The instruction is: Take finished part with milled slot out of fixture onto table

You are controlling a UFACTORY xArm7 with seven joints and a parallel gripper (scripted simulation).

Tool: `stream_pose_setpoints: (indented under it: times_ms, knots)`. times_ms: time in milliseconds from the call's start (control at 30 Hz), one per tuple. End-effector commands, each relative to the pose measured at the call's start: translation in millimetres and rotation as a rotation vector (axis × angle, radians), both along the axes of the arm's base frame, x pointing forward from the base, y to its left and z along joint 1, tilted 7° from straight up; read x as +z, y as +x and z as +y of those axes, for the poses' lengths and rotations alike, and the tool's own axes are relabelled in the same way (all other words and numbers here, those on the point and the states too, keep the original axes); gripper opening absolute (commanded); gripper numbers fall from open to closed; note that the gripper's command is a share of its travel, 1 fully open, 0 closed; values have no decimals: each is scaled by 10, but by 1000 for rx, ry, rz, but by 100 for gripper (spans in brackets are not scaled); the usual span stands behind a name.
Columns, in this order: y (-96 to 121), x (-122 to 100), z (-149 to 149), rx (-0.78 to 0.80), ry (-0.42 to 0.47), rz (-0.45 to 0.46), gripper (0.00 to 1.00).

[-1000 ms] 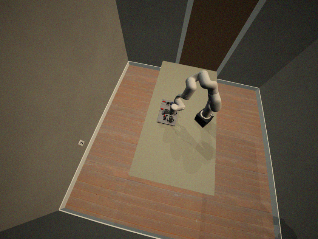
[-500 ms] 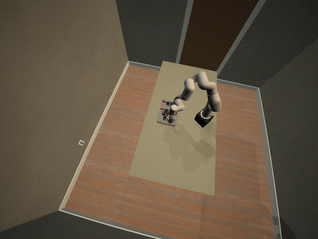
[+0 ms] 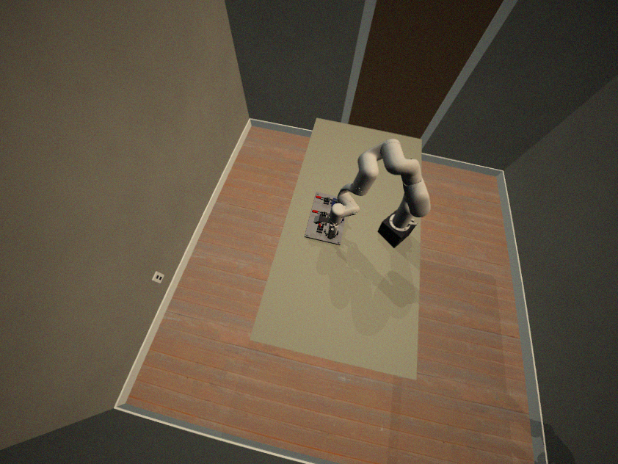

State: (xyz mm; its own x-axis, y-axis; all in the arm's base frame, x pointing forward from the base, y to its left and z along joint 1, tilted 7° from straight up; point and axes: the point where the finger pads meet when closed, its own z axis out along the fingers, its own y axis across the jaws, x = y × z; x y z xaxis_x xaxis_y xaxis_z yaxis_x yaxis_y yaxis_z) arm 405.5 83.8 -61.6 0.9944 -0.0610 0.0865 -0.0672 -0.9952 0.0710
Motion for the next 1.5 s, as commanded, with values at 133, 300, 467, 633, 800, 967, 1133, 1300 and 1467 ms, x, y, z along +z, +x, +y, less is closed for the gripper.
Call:
stream_pose_setpoints:
  times_ms: [133,300,467,633,800,967,1133,1300,1467]
  knots:
    - [13,10,5,0,1,-3,0]
    - [13,10,5,0,1,-3,0]
    - [13,10,5,0,1,-3,0]
    - [13,10,5,0,1,-3,0]
    - [13,10,5,0,1,-3,0]
    - [13,10,5,0,1,-3,0]
    - [13,10,5,0,1,-3,0]
    - [13,10,5,0,1,-3,0]
    - [13,11,5,0,1,-3,0]
